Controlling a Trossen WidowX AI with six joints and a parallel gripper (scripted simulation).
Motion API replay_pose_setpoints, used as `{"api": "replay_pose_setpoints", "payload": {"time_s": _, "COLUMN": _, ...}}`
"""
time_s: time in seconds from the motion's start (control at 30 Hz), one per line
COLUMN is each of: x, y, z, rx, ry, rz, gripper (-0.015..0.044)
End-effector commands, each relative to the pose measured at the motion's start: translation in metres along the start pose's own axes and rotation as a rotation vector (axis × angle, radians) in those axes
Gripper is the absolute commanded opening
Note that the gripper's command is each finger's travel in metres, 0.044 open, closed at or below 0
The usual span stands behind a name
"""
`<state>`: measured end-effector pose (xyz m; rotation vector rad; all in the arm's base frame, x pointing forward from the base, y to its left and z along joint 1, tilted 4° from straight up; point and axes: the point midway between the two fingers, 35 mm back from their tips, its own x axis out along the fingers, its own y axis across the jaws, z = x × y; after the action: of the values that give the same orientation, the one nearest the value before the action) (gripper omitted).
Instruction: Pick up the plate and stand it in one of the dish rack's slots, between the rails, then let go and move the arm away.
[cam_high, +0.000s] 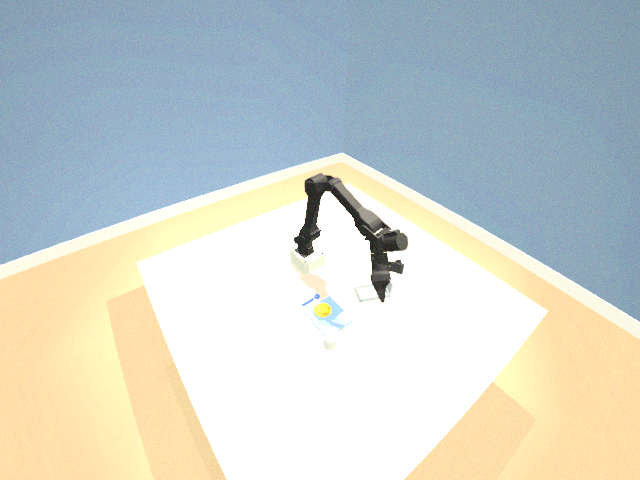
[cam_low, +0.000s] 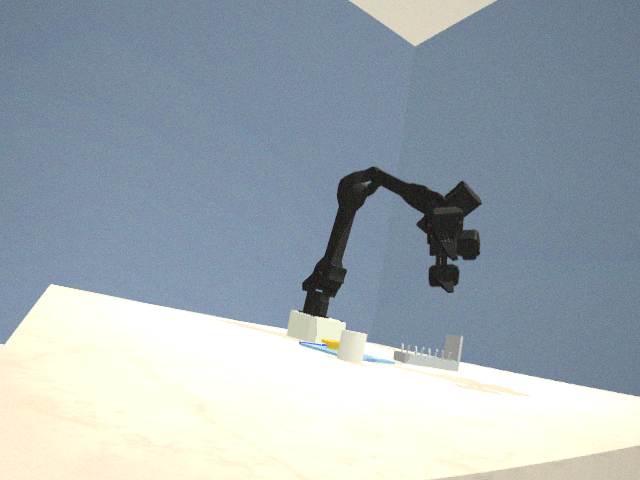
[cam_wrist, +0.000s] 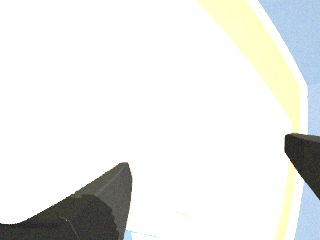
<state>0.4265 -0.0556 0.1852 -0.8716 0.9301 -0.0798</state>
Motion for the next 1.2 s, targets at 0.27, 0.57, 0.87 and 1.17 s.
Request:
{"api": "replay_pose_setpoints", "payload": {"time_s": 0.27, "x": -0.003, "y": -0.009, "z": -0.079, "rx": 0.190, "ry": 0.178, "rz": 0.205, "gripper": 0.0400}}
{"api": "replay_pose_setpoints", "payload": {"time_s": 0.57, "x": -0.022, "y": -0.006, "z": -0.133, "rx": 0.367, "ry": 0.313, "rz": 0.357, "gripper": 0.0400}}
{"api": "replay_pose_setpoints", "payload": {"time_s": 0.87, "x": -0.053, "y": 0.002, "z": -0.177, "rx": 0.580, "ry": 0.443, "rz": 0.505, "gripper": 0.0400}}
{"api": "replay_pose_setpoints", "payload": {"time_s": 1.17, "x": -0.071, "y": 0.007, "z": -0.194, "rx": 0.693, "ry": 0.505, "rz": 0.578, "gripper": 0.0400}}
